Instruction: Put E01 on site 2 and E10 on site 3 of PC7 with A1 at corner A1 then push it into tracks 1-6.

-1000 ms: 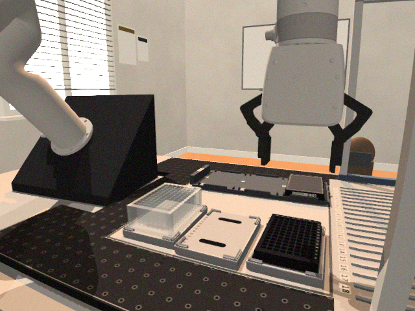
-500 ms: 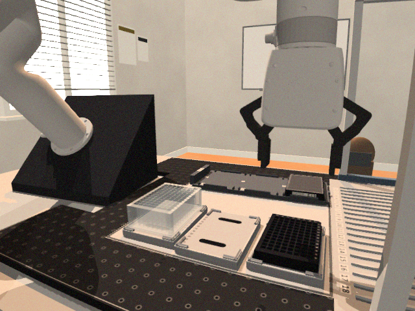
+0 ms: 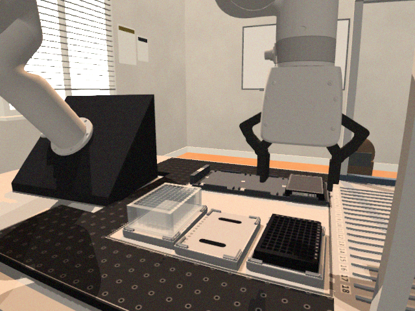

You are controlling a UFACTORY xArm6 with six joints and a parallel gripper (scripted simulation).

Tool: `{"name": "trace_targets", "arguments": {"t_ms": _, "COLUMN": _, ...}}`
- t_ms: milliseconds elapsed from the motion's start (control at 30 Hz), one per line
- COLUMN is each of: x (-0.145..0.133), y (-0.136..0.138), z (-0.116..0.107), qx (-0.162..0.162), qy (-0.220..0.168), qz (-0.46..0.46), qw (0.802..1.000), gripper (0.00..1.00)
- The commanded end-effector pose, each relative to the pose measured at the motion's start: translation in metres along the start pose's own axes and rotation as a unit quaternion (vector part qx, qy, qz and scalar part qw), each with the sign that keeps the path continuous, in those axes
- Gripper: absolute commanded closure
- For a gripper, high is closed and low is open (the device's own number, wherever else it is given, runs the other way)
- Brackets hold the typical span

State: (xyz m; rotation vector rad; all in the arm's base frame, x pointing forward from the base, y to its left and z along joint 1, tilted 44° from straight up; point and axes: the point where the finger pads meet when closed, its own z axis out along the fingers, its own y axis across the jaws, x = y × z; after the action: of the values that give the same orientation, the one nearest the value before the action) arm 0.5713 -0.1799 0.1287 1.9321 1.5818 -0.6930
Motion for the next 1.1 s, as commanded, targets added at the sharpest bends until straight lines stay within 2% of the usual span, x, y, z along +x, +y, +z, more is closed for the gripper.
{"name": "trace_targets", "arguments": {"t_ms": 0, "x": 0.000, "y": 0.001, "z": 0.004, "qx": -0.002, "qy": 0.000, "qz": 0.001, "qw": 1.000, "gripper": 0.00}}
{"name": "trace_targets", "arguments": {"t_ms": 1067, "x": 0.000, "y": 0.001, "z": 0.051, "qx": -0.002, "qy": 0.000, "qz": 0.001, "qw": 1.000, "gripper": 0.00}}
